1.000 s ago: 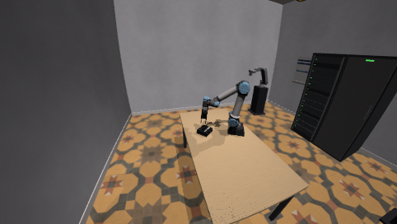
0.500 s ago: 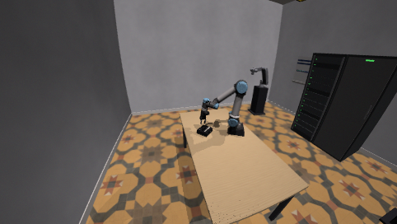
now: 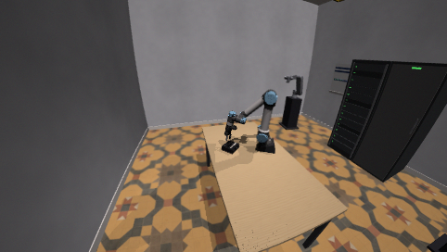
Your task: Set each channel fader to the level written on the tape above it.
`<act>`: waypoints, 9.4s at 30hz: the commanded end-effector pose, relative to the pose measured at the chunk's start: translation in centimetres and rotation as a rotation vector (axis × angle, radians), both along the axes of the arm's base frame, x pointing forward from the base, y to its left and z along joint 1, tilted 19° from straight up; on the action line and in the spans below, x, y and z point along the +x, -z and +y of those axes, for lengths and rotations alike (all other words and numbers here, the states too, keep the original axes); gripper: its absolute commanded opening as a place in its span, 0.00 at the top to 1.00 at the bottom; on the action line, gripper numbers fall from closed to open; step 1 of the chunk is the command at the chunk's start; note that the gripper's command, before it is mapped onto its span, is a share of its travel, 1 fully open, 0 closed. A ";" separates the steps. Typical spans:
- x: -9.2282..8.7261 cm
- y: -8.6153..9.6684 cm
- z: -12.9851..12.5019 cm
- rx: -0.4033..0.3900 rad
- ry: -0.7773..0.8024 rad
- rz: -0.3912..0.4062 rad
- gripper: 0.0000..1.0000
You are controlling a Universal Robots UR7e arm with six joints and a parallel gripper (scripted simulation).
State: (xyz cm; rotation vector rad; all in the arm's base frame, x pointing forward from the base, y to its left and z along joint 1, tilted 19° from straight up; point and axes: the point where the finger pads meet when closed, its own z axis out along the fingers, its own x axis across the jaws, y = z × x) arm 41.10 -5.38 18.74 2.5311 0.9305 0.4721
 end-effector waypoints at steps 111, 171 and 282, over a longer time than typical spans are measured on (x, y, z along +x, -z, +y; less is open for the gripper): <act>-0.4 -0.9 1.2 0.180 0.316 -0.063 0.00; -4.3 -5.2 3.7 0.859 1.927 -0.315 0.00; 3.8 -1.5 -2.0 -0.009 -0.020 0.000 0.00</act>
